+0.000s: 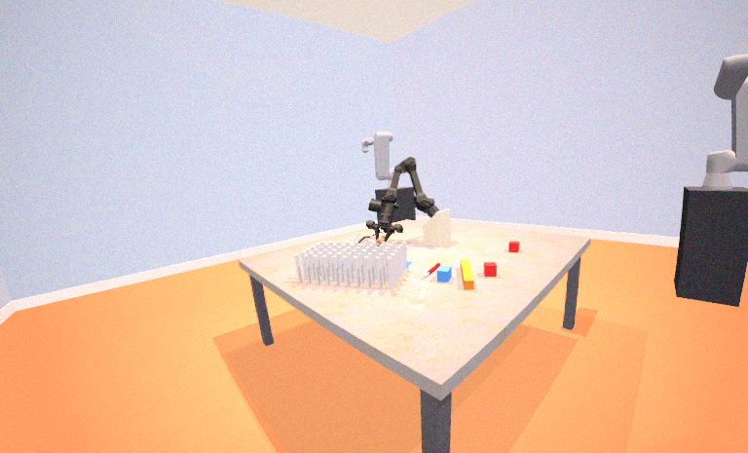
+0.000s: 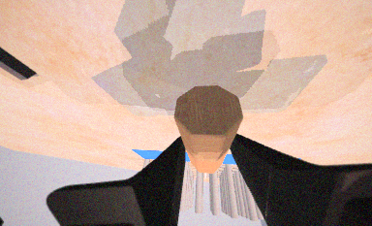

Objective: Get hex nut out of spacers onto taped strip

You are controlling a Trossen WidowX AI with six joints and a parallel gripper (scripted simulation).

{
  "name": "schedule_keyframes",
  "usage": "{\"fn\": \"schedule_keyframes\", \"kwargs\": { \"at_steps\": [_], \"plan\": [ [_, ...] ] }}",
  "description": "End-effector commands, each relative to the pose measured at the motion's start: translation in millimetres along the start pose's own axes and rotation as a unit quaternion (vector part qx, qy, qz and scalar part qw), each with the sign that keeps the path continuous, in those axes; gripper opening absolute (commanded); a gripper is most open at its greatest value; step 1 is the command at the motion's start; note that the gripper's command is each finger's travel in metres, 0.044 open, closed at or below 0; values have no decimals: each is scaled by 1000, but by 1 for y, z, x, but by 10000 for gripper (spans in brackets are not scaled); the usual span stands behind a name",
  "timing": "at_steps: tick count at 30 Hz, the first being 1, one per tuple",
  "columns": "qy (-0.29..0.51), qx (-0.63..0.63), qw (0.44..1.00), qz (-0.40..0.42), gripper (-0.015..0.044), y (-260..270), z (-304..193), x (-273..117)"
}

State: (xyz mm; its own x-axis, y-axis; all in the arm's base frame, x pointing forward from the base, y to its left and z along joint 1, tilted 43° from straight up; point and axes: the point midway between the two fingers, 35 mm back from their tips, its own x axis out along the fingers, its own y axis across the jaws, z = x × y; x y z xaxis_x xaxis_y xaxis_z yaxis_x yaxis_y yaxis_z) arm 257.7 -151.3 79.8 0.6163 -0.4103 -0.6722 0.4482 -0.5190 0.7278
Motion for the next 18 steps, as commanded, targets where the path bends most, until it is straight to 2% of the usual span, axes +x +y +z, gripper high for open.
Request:
{"fn": "schedule_keyframes", "kwargs": {
  "at_steps": [1,18],
  "plan": [
    [3,-2,1000,-4,0,-3,1,-4],
    [2,3,1000,-11,0,15,-50,-53]
  ]
}}
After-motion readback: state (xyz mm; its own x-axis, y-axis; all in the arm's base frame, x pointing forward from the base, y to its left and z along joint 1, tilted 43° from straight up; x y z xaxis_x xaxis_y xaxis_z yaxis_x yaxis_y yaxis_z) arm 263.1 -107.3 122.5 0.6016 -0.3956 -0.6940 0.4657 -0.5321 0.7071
